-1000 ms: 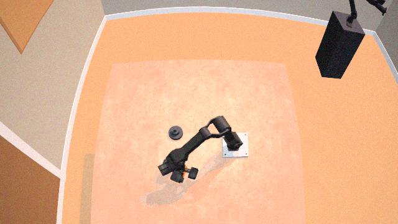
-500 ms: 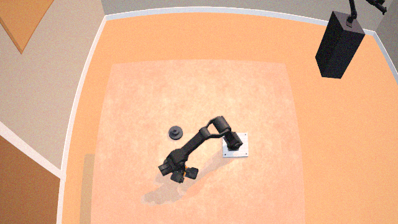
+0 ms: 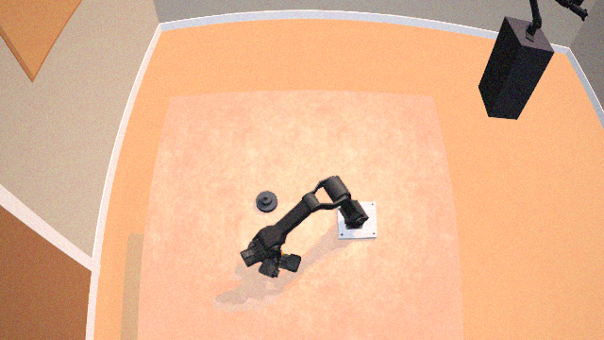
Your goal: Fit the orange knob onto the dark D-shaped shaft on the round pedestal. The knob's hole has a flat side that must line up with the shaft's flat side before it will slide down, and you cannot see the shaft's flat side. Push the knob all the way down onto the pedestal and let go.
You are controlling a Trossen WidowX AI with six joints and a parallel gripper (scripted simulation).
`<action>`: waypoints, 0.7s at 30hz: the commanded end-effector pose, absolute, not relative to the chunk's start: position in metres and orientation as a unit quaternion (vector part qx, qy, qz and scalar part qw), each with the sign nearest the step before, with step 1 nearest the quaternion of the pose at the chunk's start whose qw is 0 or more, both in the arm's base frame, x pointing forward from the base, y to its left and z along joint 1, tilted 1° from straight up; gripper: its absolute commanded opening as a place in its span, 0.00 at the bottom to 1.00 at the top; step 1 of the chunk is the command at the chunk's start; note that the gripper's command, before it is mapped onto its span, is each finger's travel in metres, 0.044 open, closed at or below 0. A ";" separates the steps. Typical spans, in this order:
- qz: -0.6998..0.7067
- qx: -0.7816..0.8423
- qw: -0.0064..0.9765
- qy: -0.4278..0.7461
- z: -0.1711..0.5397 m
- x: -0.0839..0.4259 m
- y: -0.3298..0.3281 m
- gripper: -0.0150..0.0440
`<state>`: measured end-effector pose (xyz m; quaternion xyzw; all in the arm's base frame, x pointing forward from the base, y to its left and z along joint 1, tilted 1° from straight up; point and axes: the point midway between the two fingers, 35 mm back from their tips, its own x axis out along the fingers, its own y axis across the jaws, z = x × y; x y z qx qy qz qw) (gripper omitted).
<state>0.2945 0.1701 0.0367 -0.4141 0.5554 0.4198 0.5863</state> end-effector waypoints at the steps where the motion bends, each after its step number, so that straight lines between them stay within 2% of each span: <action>1: 0.426 -0.407 0.593 0.549 0.037 0.293 0.168 0.56; 21: 0.492 -0.326 0.681 0.433 0.049 0.287 0.149 0.56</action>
